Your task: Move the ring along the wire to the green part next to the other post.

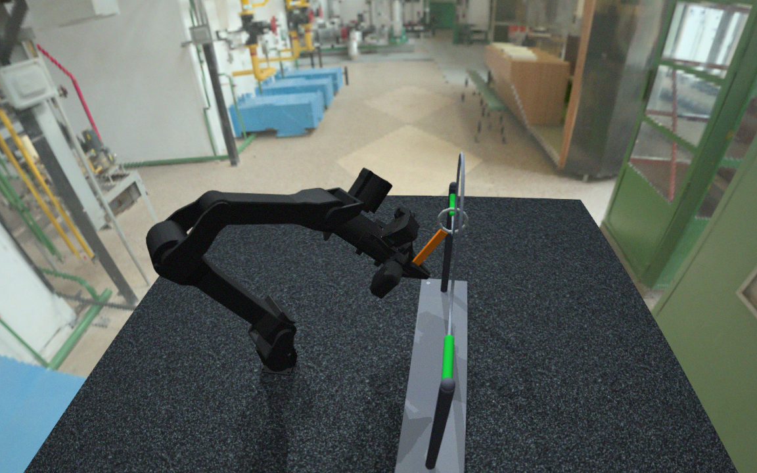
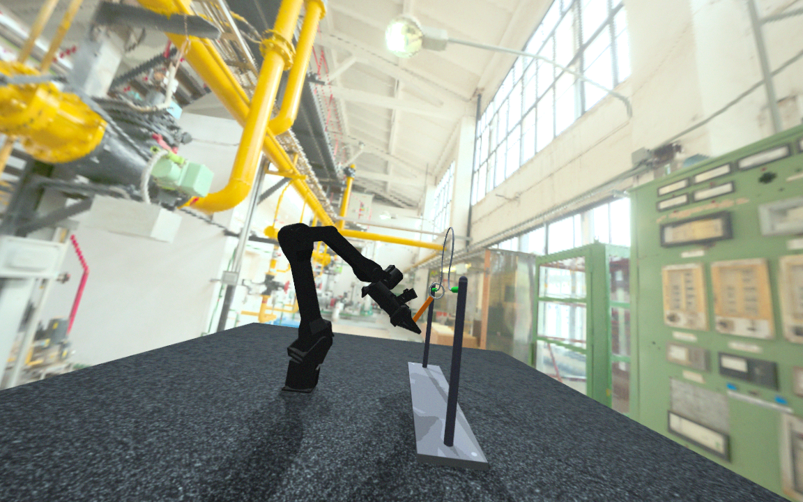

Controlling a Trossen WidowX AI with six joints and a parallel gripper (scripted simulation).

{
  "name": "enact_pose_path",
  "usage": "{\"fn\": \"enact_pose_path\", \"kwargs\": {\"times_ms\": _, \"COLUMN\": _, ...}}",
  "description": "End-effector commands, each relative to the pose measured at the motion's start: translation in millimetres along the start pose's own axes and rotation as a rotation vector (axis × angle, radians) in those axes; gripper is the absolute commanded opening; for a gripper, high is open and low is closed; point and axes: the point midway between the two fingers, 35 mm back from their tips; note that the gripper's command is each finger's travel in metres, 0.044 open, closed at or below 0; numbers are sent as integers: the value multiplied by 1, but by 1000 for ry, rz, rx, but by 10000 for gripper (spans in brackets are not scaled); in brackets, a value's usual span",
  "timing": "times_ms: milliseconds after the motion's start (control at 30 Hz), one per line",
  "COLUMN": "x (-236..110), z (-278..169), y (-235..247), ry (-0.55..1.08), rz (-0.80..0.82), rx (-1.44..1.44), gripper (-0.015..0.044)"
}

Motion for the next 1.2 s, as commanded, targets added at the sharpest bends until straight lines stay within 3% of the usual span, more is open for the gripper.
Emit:
{"fn": "enact_pose_path", "kwargs": {"times_ms": 0, "x": 0, "z": 3, "y": 6, "ry": -10, "rz": -2, "rx": 8, "gripper": -150}}
{"fn": "enact_pose_path", "kwargs": {"times_ms": 1167, "x": 8, "z": -11, "y": 28, "ry": -24, "rz": -7, "rx": 9, "gripper": -150}}
Point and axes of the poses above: the point midway between the two fingers, 35 mm back from their tips, its own x axis out along the fingers, its own y axis across the jaws, z = x × y, and after that the axes turned 5 degrees about x, right-handed
